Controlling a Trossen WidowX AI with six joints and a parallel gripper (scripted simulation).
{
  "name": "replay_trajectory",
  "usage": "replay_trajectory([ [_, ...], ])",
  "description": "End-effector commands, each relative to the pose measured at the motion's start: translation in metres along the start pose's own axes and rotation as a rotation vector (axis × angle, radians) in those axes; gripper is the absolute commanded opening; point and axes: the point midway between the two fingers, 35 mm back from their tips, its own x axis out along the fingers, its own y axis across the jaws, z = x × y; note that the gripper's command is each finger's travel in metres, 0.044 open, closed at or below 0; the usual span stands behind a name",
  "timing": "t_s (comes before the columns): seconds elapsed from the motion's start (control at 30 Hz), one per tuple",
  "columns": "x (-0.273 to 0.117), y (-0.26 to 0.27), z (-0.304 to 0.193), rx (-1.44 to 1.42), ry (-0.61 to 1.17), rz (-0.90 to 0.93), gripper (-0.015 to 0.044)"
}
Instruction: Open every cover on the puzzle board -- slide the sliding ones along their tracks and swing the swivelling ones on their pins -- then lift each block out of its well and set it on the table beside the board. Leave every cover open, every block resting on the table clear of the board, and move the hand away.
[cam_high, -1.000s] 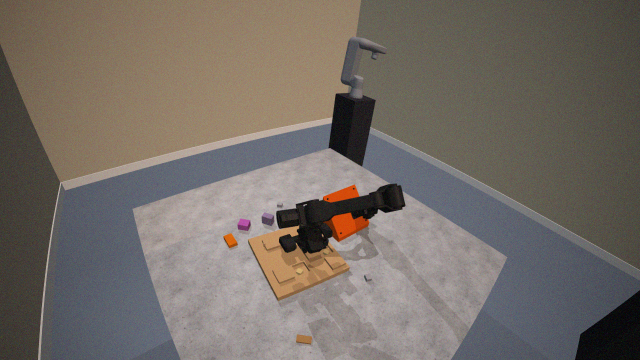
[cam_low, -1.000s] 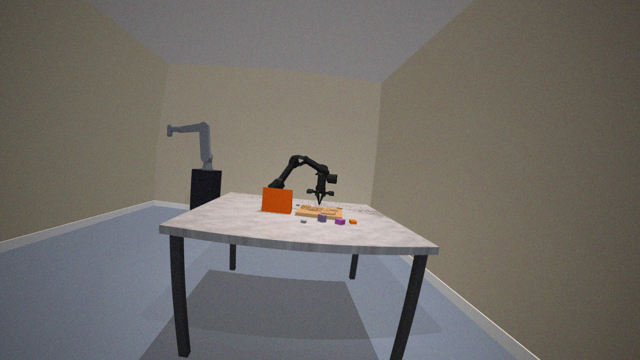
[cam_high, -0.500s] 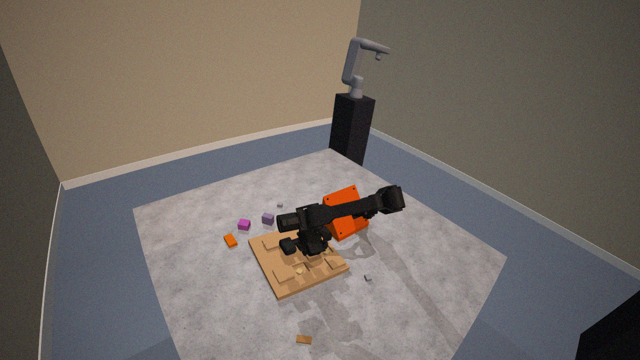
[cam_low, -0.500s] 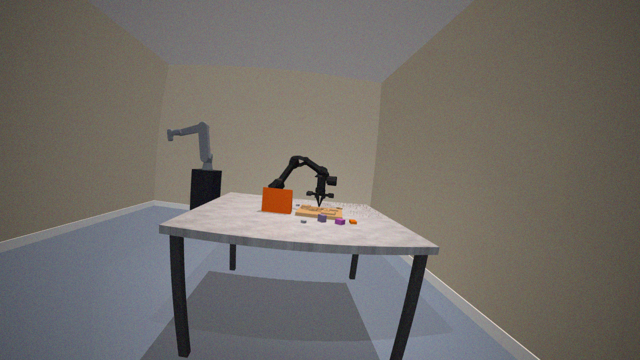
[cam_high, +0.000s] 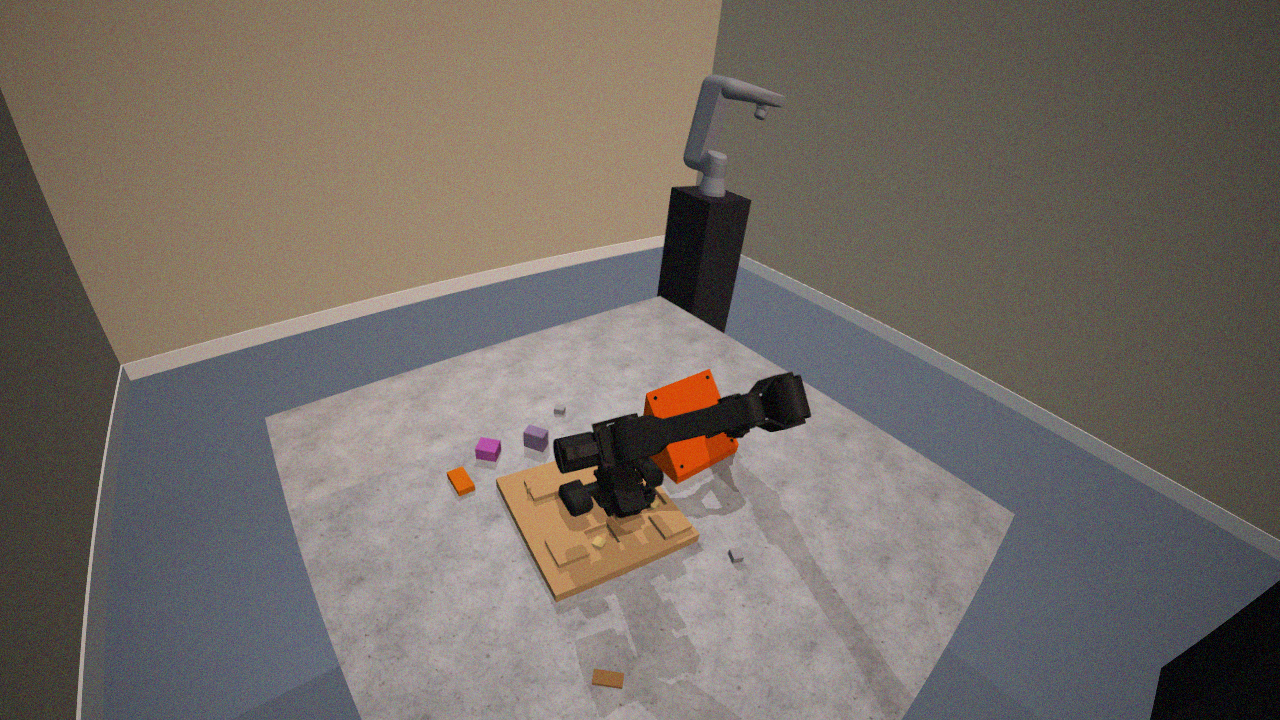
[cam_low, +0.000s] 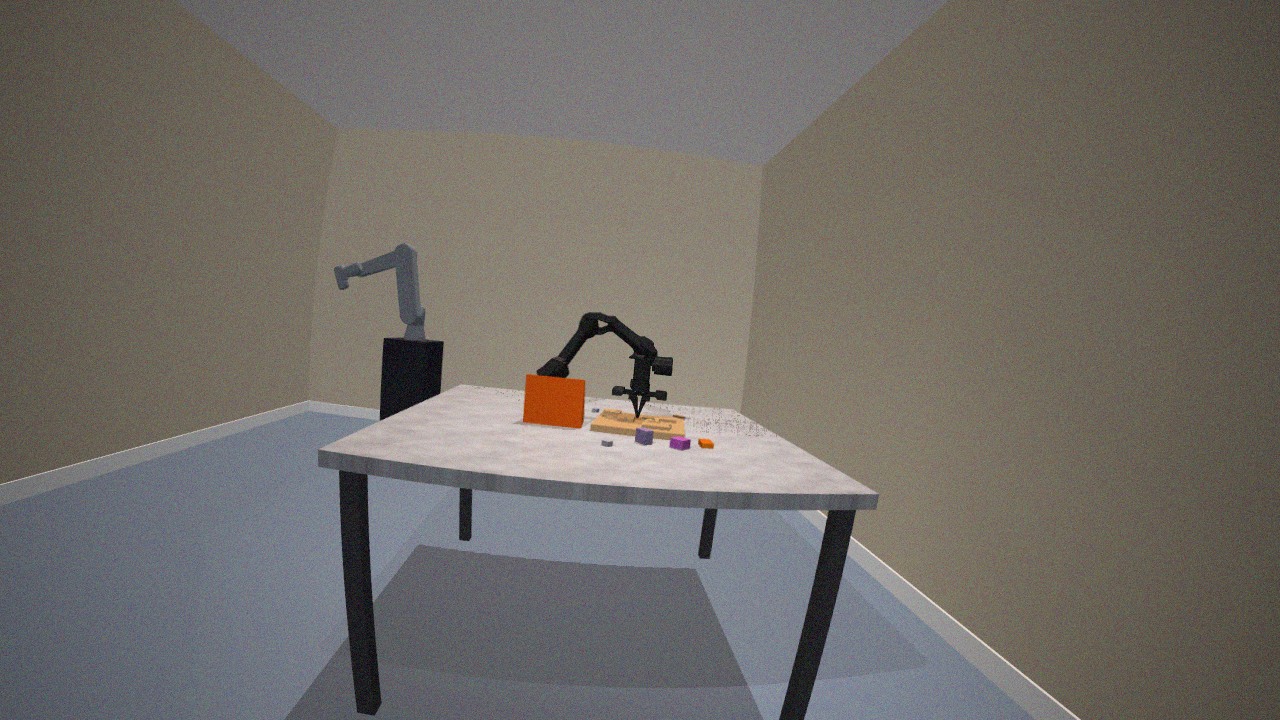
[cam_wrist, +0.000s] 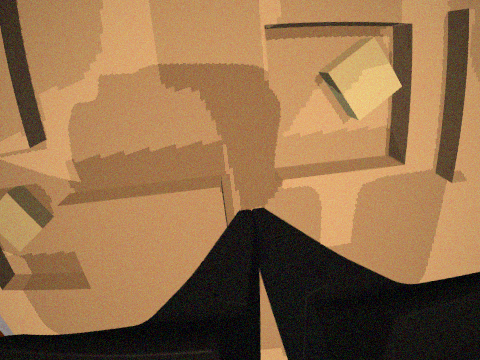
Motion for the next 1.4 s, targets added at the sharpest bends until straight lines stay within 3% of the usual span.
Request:
replay_trajectory([
  [0.0, 0.004, 0.002, 0.001, 0.005, -0.005, 0.004, 0.0],
  [1.37, 0.004, 0.045, 0.007, 0.007, -0.005, 0.006, 0.0],
])
